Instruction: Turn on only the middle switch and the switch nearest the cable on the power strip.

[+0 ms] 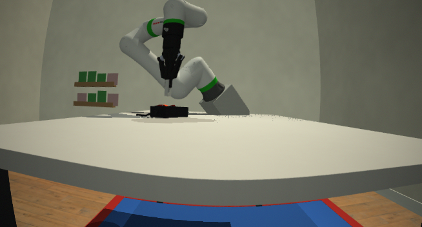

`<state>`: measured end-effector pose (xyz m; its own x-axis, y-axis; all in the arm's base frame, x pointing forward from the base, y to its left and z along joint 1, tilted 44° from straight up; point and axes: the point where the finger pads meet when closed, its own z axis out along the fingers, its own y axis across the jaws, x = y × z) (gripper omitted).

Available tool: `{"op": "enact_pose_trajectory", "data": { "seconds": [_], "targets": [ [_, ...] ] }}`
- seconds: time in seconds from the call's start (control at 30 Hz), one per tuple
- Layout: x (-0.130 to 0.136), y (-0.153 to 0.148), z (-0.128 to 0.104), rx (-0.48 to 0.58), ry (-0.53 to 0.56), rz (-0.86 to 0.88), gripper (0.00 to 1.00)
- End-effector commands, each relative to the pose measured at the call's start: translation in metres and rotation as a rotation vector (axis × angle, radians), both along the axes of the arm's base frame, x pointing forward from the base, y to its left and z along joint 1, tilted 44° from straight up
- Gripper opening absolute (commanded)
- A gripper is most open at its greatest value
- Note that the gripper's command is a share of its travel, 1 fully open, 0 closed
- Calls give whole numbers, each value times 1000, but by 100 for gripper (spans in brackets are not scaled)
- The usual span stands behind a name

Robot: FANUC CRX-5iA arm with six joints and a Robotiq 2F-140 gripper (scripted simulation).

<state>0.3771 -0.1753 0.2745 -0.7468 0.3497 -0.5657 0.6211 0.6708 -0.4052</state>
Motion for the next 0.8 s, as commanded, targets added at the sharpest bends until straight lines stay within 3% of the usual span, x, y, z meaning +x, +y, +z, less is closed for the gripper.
{"op": "enact_pose_trajectory", "data": {
  "seconds": [0.0,0.27,0.47,0.77],
  "targets": [
    [0,0,0,0,0,0,0],
    [2,0,3,0,0,0,0],
    [29,-8,35,-3,-1,0,0],
    [30,-9,35,-3,-1,0,0]
  ]
}}
